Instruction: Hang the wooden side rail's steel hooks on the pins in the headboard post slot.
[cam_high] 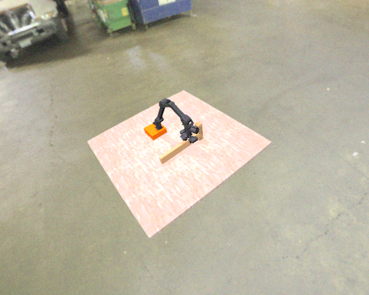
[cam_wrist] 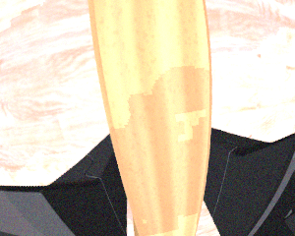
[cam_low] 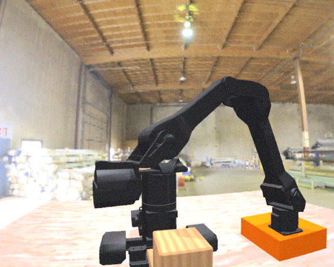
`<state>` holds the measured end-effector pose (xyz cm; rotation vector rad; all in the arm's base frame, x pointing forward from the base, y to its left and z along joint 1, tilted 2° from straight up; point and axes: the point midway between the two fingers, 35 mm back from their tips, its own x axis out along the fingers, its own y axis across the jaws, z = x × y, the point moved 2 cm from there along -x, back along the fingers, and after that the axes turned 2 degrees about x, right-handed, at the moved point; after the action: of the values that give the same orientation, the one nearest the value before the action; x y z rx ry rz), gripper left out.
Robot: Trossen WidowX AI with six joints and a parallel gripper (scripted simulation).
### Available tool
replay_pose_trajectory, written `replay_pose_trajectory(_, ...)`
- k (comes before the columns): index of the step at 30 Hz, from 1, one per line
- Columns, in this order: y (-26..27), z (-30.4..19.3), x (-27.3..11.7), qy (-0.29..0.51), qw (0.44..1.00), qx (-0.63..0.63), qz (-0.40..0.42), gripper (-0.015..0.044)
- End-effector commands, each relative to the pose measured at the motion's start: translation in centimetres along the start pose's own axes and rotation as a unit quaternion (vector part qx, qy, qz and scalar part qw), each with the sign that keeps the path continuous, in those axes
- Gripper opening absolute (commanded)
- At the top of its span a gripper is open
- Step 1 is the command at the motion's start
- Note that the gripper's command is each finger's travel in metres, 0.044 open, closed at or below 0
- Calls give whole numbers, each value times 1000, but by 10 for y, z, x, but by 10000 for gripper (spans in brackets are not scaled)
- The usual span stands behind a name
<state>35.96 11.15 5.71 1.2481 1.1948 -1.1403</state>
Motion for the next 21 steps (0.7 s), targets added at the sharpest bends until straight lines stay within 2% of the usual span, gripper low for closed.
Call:
replay_pose_trajectory(1,0,-1,1,3,1000,1,0,0)
replay_pose_trajectory(12,0,-1,3,3,1000,1,0,0)
replay_pose_trajectory(21,0,0,1,0,1000,0,0,236)
